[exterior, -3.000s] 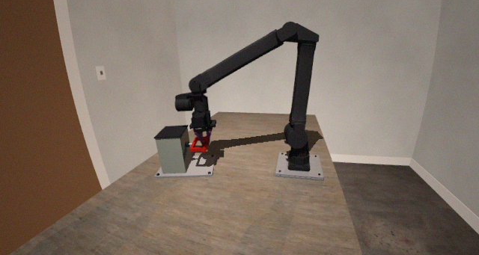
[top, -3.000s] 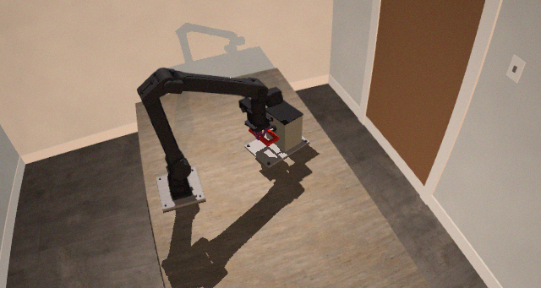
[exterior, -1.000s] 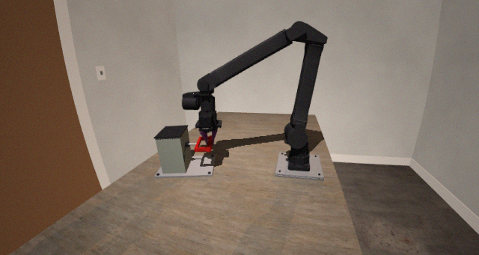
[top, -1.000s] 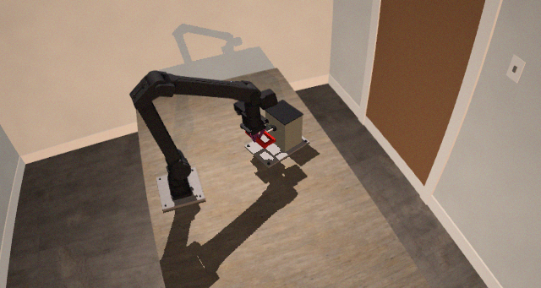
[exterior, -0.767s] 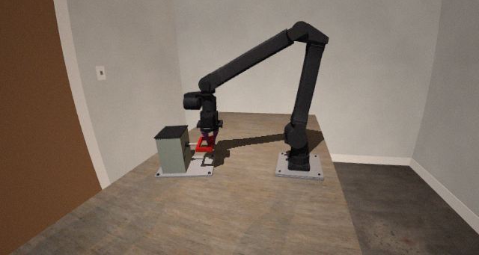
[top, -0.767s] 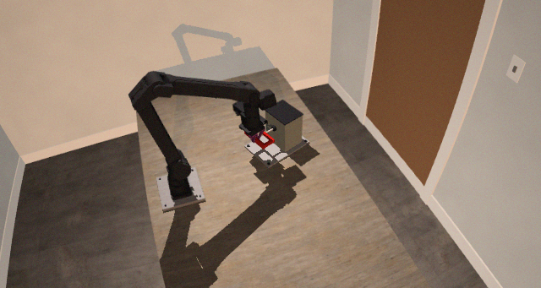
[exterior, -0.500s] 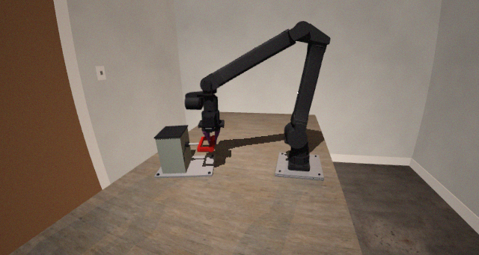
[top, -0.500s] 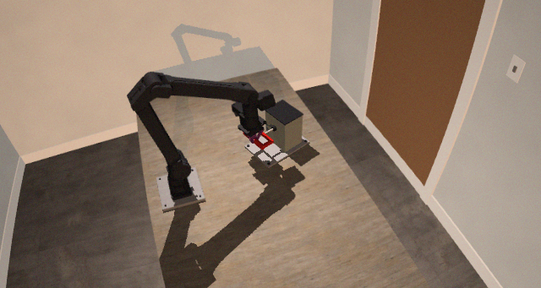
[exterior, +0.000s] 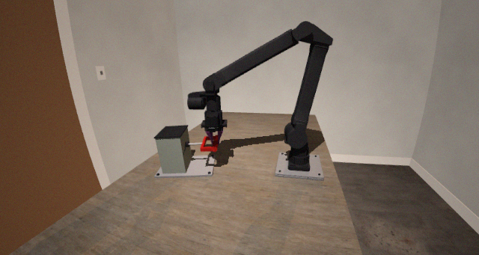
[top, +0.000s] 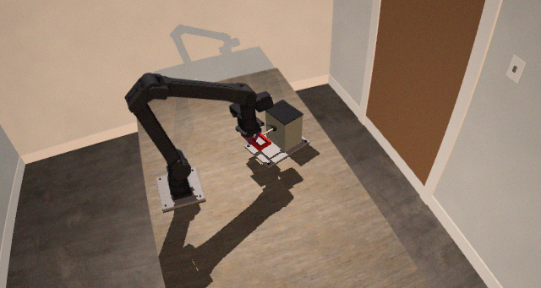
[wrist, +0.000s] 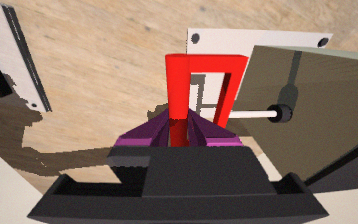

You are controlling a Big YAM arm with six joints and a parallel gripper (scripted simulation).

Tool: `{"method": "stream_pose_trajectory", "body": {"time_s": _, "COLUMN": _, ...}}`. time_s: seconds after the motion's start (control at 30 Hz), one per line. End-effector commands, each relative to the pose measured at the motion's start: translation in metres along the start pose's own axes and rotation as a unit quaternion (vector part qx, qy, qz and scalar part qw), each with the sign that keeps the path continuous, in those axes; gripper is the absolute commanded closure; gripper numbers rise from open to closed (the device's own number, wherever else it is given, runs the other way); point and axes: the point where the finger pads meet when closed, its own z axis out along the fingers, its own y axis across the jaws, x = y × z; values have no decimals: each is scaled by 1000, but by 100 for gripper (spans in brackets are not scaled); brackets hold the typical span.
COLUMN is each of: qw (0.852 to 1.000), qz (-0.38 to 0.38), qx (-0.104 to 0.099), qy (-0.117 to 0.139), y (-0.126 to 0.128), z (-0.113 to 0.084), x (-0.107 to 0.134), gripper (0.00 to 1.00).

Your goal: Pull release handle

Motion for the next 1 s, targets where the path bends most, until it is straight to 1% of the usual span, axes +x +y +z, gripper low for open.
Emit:
{"method": "stream_pose_trajectory", "body": {"time_s": 0.0, "qw": 1000, "qz": -2, "qx": -19, "qy": -3, "y": 30, "z": -20, "x": 0, "gripper": 100}}
{"method": "stream_pose_trajectory", "body": {"time_s": 0.2, "qw": 1000, "qz": -1, "qx": -30, "qy": -5, "y": 39, "z": -19, "x": 0, "gripper": 100}}
{"method": "stream_pose_trajectory", "body": {"time_s": 0.3, "qw": 1000, "qz": -1, "qx": -30, "qy": -5, "y": 39, "z": -19, "x": 0, "gripper": 100}}
{"method": "stream_pose_trajectory", "body": {"time_s": 0.67, "qw": 999, "qz": 1, "qx": -44, "qy": -6, "y": 49, "z": -18, "x": -1, "gripper": 100}}
{"method": "stream_pose_trajectory", "body": {"time_s": 0.97, "qw": 999, "qz": 2, "qx": -50, "qy": -6, "y": 53, "z": -18, "x": -1, "gripper": 100}}
